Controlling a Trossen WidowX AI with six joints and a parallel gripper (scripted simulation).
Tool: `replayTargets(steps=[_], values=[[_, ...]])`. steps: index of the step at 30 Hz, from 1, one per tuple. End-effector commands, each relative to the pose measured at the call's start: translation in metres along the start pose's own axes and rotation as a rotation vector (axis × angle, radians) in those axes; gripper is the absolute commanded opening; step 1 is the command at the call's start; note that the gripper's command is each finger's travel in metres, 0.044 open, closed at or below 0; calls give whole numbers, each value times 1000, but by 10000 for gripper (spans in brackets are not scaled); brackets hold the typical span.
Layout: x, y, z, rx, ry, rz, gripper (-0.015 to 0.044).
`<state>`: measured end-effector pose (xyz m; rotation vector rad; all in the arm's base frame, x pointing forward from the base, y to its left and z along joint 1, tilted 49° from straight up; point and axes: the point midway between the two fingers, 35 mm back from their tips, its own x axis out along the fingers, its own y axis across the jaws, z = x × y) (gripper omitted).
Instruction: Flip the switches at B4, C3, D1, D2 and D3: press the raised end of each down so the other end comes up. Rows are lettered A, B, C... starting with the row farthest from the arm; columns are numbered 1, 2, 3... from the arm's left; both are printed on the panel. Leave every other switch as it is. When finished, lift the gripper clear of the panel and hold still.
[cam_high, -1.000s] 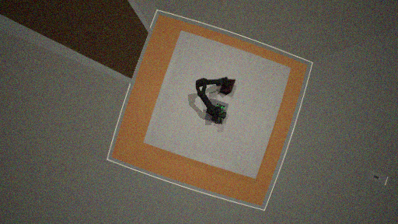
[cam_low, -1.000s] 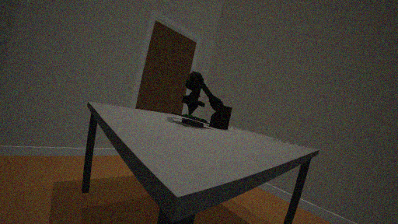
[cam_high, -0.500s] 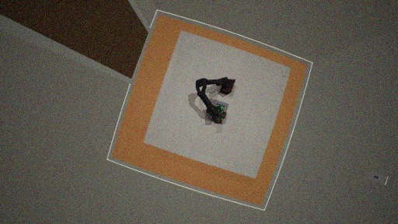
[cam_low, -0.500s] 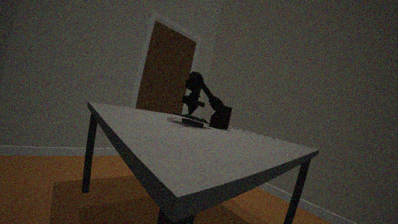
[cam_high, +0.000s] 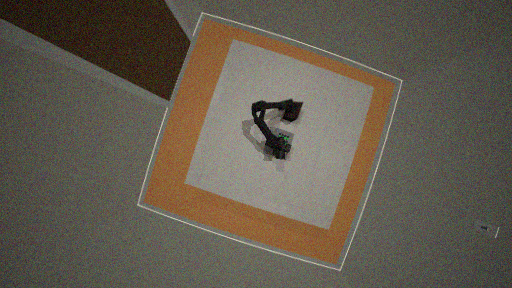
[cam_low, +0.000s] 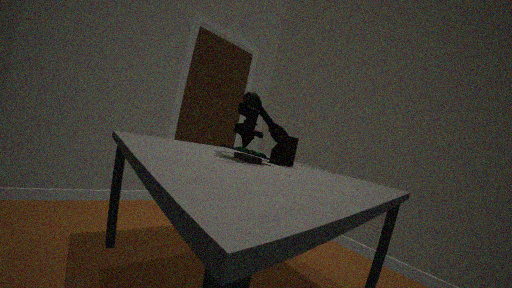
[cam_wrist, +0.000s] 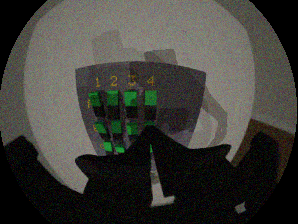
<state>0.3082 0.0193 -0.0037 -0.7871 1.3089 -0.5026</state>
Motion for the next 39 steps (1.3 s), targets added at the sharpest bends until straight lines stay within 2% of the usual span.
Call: replayTargets(steps=[1,7,11,13,18,22,26,30,39], values=[[1,0,-1,-6,1,-3,0],[-2,0,0,-1,0,0,0],[-53,1,-2,-6,-20,1,0],[-63,1,-3,-7,-24,0,0],[-63,2,-5,-7,-24,0,0],[-63,23,-41,-8,-23,1,0],[-62,24,-43,-8,-23,1,0],[-30,23,-42,-7,0,0,0],[-19,23,-42,-7,2,-1,0]])
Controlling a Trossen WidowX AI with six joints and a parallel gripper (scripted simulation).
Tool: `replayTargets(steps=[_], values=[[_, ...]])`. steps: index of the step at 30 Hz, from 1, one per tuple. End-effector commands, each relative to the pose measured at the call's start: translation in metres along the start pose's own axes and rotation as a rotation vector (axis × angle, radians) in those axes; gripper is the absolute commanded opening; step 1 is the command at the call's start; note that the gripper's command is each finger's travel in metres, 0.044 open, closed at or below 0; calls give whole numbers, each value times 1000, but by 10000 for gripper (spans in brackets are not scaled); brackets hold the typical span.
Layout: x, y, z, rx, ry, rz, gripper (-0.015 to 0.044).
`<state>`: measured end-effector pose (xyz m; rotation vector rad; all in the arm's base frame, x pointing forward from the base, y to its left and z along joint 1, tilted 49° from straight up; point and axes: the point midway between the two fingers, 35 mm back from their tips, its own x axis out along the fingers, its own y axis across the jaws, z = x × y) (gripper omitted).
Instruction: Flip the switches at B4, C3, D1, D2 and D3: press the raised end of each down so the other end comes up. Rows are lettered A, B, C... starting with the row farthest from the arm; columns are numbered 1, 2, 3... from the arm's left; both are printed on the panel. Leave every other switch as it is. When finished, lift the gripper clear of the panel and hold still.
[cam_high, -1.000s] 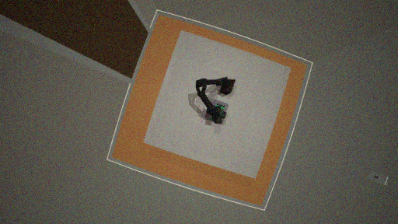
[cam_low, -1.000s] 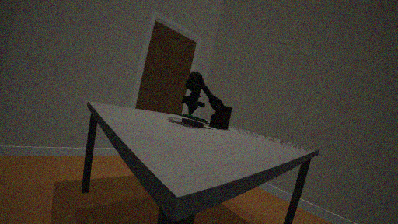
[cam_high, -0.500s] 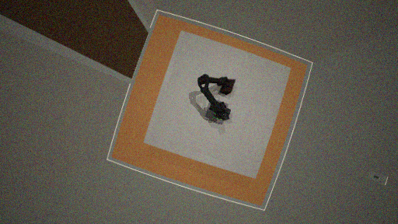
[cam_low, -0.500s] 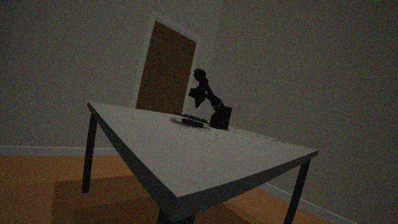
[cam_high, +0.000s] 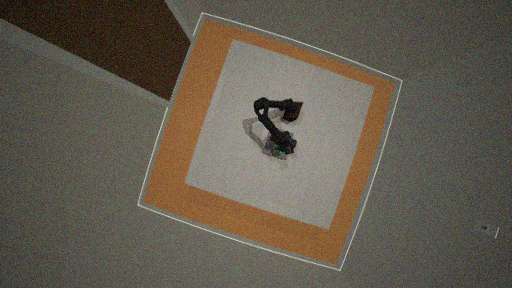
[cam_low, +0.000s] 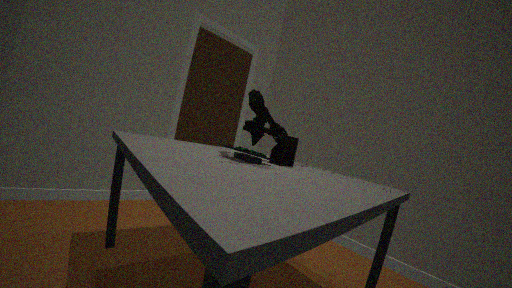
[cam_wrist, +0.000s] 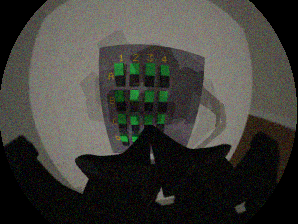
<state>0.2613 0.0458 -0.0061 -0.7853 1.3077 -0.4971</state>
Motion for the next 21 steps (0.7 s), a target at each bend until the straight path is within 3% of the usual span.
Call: replayTargets(steps=[1,21], values=[[10,-1,-2,-6,6,-6,0],[25,-1,-1,-6,6,-6,0]])
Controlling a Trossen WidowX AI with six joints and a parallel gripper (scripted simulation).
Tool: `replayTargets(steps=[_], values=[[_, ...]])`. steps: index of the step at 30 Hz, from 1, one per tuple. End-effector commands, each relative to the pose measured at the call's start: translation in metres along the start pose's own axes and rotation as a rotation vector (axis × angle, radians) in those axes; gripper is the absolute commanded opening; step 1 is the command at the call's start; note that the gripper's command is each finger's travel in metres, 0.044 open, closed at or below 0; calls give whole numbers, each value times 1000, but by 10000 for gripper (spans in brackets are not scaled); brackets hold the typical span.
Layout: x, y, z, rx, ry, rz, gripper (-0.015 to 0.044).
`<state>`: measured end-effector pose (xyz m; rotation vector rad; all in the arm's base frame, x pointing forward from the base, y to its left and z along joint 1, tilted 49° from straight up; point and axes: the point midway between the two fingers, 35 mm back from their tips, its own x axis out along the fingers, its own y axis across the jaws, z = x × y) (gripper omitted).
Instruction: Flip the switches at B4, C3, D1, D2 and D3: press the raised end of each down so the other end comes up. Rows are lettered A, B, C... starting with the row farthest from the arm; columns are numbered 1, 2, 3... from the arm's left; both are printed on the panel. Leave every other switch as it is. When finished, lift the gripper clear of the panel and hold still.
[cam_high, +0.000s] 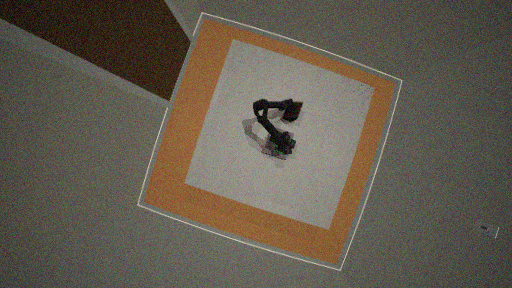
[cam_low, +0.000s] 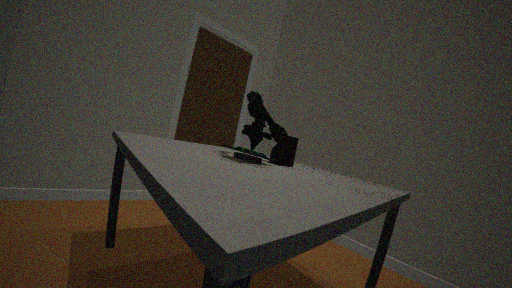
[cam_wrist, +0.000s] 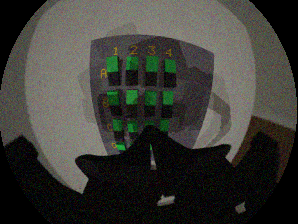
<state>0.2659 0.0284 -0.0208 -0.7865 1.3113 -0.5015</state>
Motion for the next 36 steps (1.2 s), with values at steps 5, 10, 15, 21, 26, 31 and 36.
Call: replayTargets(steps=[5,10,15,21,26,31,36], values=[[1,0,-1,-6,1,-4,0],[1,0,-1,-6,1,-4,0],[1,0,-1,-6,1,-4,0],[2,0,-1,-6,1,-4,0],[3,0,-1,-6,1,-4,0],[4,0,-1,-6,1,-4,0],[4,0,-1,-6,1,-4,0]])
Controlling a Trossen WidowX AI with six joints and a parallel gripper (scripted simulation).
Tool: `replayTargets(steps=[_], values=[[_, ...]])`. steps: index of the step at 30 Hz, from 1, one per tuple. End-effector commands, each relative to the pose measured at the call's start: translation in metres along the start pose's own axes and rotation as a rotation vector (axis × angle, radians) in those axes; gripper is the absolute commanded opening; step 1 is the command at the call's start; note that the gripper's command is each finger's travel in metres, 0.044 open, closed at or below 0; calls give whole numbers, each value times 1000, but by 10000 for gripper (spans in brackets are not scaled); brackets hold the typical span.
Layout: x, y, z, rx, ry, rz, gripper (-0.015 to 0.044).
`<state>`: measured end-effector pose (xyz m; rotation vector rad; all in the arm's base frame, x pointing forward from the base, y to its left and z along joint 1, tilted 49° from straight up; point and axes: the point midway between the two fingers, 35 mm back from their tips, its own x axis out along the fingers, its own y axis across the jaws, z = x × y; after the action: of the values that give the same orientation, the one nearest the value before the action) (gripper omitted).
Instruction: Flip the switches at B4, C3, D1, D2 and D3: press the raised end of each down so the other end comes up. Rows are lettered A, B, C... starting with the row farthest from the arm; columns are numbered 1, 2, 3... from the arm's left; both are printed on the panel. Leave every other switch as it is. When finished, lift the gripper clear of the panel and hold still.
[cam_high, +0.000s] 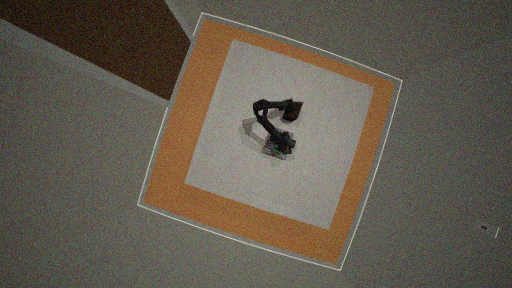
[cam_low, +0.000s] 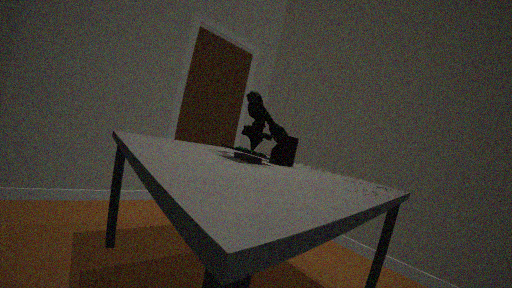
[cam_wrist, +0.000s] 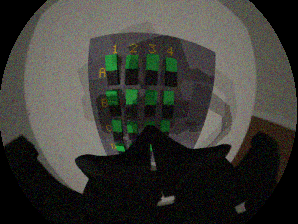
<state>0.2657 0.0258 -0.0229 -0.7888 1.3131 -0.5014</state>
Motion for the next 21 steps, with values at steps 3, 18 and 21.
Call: replayTargets(steps=[3,18,21], values=[[1,0,0,-4,-1,-3,0],[3,0,0,-4,-1,-3,0],[4,0,0,-4,-1,-3,0]])
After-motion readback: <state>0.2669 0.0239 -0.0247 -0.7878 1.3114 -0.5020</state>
